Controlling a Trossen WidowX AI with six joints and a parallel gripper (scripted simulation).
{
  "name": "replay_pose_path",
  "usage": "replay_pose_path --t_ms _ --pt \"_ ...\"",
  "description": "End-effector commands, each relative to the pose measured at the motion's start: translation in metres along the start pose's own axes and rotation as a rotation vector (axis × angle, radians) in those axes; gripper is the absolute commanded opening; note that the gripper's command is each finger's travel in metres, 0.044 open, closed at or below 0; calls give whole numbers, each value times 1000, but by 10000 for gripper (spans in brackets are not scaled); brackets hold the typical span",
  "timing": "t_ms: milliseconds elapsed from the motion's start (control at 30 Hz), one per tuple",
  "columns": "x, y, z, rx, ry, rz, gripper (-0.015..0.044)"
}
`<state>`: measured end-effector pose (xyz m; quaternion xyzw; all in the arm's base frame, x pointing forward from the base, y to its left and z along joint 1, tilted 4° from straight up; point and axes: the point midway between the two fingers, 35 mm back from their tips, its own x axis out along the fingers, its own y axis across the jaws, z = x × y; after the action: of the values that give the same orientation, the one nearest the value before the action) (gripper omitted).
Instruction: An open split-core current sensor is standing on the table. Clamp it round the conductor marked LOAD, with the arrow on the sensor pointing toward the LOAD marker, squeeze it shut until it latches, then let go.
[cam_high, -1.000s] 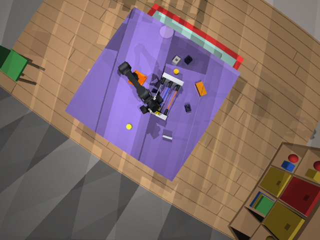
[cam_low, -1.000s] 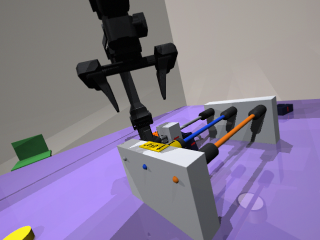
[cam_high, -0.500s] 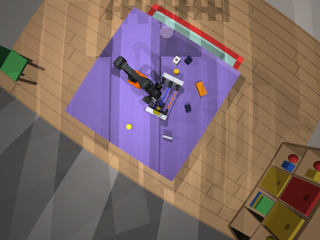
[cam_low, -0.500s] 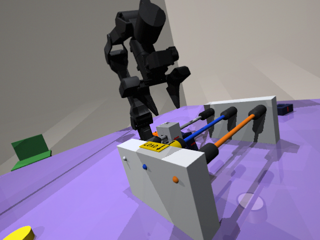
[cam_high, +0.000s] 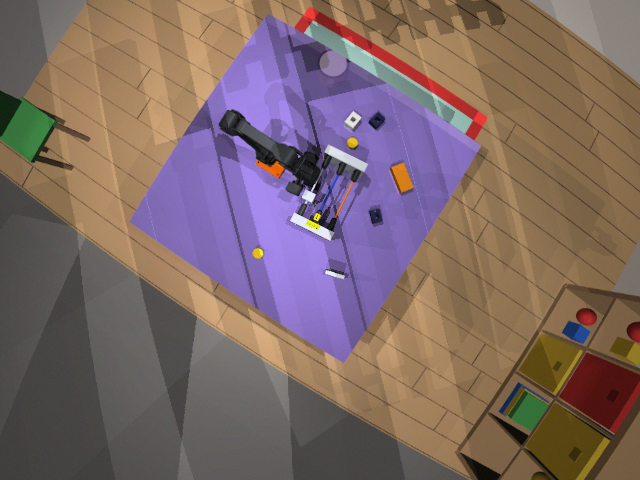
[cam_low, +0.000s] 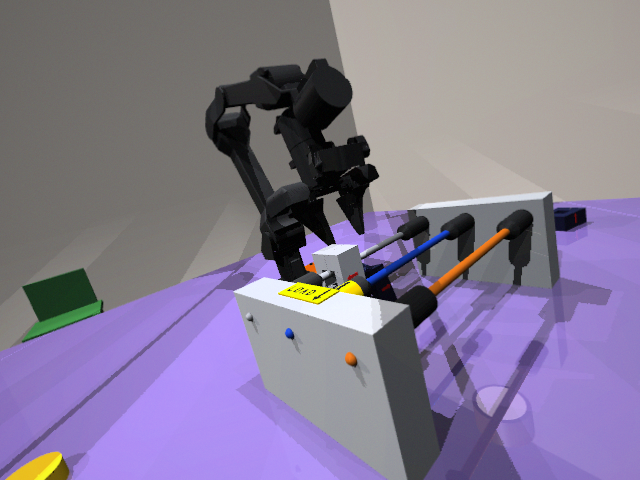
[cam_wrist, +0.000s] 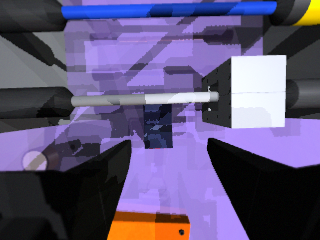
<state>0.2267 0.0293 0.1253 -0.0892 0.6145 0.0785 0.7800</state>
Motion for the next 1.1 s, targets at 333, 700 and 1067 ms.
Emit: replay_pose_path --t_ms 333,700,1067 --pt "24 1 -1 -7 6 6 290" --pt "42 2 -2 -7 6 6 290" --pt "57 2 -3 -7 6 6 290"
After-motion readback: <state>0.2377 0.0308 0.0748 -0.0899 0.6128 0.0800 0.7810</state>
